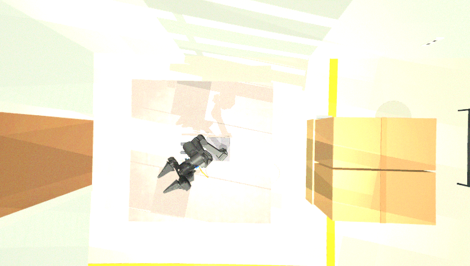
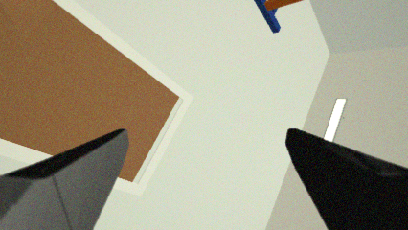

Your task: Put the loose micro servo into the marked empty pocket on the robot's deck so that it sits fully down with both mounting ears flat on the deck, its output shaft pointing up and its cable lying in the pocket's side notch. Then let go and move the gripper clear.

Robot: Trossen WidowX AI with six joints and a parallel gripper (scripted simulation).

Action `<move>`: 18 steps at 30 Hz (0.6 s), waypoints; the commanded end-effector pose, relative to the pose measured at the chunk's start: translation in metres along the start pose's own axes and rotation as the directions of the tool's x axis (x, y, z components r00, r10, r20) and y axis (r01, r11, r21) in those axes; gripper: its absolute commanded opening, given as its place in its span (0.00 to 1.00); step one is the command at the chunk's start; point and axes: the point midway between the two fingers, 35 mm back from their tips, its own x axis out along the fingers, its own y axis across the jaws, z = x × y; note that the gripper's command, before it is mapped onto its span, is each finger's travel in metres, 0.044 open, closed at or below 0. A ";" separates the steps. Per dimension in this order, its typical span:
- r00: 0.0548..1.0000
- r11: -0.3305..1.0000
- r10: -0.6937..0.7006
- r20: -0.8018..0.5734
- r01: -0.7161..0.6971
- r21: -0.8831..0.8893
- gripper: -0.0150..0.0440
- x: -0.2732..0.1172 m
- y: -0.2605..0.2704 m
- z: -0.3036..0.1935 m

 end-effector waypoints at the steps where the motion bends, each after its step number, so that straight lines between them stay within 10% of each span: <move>1: 0.999 0.988 -0.017 -0.034 0.011 -0.152 1.00 -0.004 -0.016 0.003; 18: 0.989 0.793 -0.061 -0.131 -0.031 -0.609 1.00 -0.011 -0.054 0.012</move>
